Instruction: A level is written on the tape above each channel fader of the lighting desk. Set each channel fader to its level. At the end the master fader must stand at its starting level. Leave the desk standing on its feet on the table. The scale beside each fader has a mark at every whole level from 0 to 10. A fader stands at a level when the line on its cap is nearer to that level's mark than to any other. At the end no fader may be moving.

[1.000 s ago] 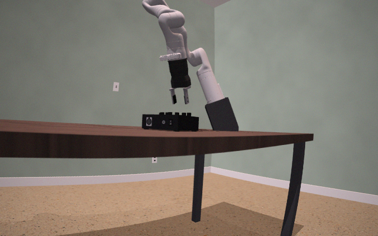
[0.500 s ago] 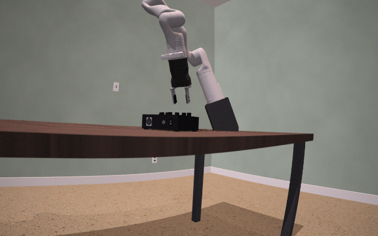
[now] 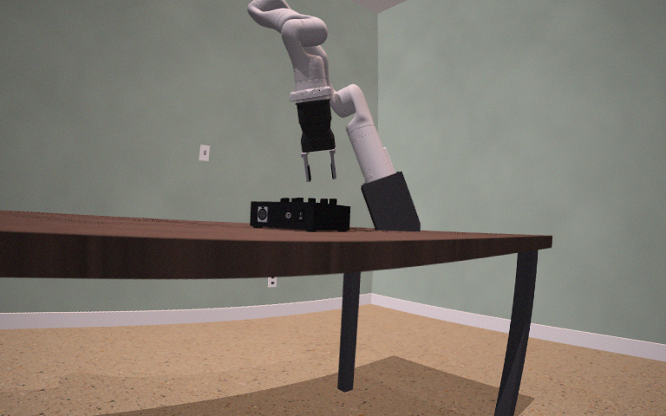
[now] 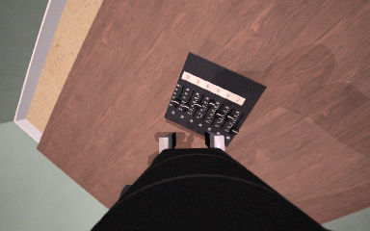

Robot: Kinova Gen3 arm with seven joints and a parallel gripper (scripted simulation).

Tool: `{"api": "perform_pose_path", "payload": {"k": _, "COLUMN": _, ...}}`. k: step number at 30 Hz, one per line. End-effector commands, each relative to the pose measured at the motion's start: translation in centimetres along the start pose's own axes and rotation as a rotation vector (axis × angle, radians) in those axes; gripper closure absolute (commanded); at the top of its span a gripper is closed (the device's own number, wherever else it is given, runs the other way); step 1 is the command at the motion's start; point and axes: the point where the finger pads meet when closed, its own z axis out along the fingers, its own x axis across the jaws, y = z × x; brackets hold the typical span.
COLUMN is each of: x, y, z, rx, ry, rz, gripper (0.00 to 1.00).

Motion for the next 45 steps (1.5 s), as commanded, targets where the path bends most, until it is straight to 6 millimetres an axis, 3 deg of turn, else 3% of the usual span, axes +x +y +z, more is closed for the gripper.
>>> {"api": "perform_pose_path", "payload": {"k": 1, "x": 0.2, "y": 0.1, "z": -0.3, "rx": 0.006, "ry": 0.007, "rz": -0.099, "gripper": 0.0}}
{"api": "perform_pose_path", "payload": {"k": 10, "x": -0.2, "y": -0.3, "z": -1.1, "rx": 0.039, "ry": 0.035, "rz": -0.423, "gripper": 0.0}}
{"api": "perform_pose_path", "payload": {"k": 12, "x": -0.2, "y": -0.3, "z": -1.1, "rx": 0.039, "ry": 0.035, "rz": -0.423, "gripper": 0.0}}
{"api": "perform_pose_path", "payload": {"k": 27, "x": -0.3, "y": -0.8, "z": -3.0, "rx": 0.087, "ry": 0.125, "rz": -1.039, "gripper": 0.0}}
{"api": "perform_pose_path", "payload": {"k": 29, "x": -0.3, "y": -0.8, "z": -3.0, "rx": 0.087, "ry": 0.125, "rz": -1.039, "gripper": 0.0}}
{"api": "perform_pose_path", "payload": {"k": 45, "x": 0.3, "y": -1.0, "z": -4.9, "rx": 0.095, "ry": 0.262, "rz": -1.622, "gripper": 0.0}}
